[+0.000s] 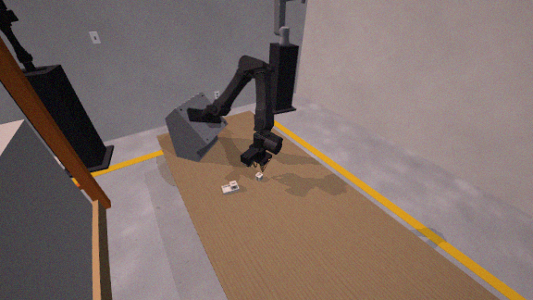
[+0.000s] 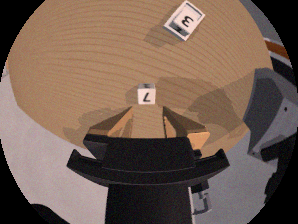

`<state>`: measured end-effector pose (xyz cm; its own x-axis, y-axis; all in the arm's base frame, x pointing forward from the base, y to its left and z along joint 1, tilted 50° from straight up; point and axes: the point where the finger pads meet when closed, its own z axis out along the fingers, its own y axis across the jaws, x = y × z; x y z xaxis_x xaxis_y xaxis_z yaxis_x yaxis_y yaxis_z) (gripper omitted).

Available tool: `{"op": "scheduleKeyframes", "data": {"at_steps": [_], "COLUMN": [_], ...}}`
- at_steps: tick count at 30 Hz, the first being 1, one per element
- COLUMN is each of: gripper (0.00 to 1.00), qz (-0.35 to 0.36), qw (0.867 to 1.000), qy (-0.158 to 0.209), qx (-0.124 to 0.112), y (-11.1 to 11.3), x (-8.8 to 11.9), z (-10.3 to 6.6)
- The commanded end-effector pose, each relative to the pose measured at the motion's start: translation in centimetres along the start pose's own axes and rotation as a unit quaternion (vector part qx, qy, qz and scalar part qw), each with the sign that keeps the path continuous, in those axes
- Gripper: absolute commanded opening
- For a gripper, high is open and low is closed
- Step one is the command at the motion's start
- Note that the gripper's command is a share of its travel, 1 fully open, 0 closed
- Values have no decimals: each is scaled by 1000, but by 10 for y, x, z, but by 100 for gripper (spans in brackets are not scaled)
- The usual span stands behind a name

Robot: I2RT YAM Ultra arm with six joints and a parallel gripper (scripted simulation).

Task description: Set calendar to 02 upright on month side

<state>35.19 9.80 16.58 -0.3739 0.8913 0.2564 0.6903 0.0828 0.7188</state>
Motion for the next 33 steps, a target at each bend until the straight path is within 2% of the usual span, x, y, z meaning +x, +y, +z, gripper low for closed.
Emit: {"op": "scheduleKeyframes", "data": {"at_steps": [1, 18, 33], "gripper": [45, 45, 45], "qz": [0, 0, 0], "qw": [1000, 1000, 1000], "qy": [-7, -7, -7], "qx": [-8, -8, -8], "y": [4, 5, 5], "x": [-3, -2, -2], "z": [2, 20, 24]}}
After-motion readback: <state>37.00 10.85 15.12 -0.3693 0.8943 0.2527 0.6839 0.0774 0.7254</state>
